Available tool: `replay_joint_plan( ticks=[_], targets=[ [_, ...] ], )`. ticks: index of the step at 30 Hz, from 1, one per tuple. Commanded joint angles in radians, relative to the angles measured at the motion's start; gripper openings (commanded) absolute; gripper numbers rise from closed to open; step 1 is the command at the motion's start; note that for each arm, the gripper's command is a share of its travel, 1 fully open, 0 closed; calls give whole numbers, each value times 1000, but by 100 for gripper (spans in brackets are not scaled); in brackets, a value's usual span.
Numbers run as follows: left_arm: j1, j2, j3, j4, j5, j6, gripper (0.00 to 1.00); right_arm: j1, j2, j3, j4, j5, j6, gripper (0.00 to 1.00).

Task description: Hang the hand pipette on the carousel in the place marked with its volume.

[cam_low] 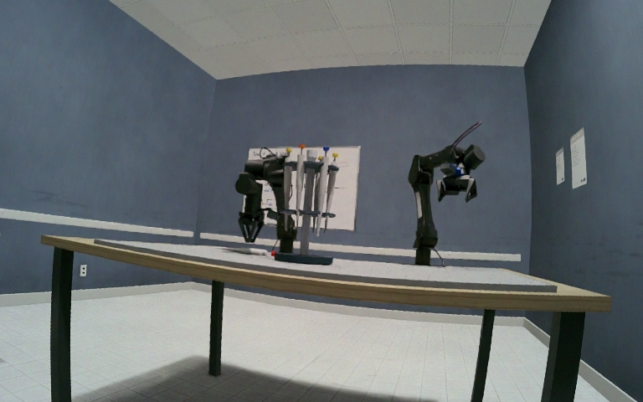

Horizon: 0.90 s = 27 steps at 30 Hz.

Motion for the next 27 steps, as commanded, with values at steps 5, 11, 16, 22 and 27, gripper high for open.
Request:
replay_joint_plan(
  ticks=[5,11,16,22,27],
  targets=[
    [6,-5,14,13,20,9,100,6,4,-34,36,-2,-2,54],
    [6,-5,14,13,20,9,100,6,2,-59,65,-2,-2,54],
    [6,-5,14,13,20,9,100,6,14,-72,80,-2,-2,54],
    [6,-5,14,13,20,9,100,6,22,-96,109,-2,-2,54],
    [6,-5,14,13,20,9,100,6,17,-110,132,-2,-2,54]
  ],
)
